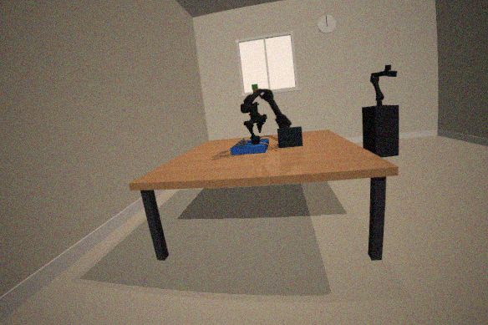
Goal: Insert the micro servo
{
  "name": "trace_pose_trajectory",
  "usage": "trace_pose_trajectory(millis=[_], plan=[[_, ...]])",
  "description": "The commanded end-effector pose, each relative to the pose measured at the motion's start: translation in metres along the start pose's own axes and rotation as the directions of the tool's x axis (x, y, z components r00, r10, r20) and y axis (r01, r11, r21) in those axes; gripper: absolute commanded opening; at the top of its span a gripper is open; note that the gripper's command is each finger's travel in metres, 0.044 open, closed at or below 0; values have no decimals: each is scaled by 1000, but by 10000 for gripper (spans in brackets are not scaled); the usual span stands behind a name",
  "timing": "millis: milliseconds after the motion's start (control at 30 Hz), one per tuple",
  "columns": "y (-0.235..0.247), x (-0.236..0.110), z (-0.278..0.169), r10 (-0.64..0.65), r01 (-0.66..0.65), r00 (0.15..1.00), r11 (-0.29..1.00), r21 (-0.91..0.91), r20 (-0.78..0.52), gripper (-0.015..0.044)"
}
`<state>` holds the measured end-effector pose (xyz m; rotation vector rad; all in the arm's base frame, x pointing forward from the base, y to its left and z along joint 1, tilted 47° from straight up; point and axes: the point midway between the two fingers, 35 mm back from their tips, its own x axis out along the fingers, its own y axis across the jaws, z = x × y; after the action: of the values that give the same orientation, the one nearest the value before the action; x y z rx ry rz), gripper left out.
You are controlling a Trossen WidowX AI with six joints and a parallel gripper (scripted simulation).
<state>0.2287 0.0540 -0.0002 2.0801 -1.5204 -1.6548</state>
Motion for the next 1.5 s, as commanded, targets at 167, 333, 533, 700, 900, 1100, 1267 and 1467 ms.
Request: trace_pose_trajectory(millis=[167,333,533,700,900,1100,1267,1467], plan=[[1,12,1,11,-11,1000,1000,-13,-4,440],[1,20,1,11,-11,1000,1000,-13,-4,440],[1,27,1,11,-11,1000,1000,-13,-5,440],[1,27,1,11,-11,1000,1000,-13,-5,309],[1,27,1,11,-11,1000,1000,-13,-5,151],[1,27,1,11,-11,1000,1000,-13,-5,92],[1,16,1,10,-10,1000,1000,-13,-4,0],[6,-3,3,11,-11,1000,1000,-14,-4,0]])
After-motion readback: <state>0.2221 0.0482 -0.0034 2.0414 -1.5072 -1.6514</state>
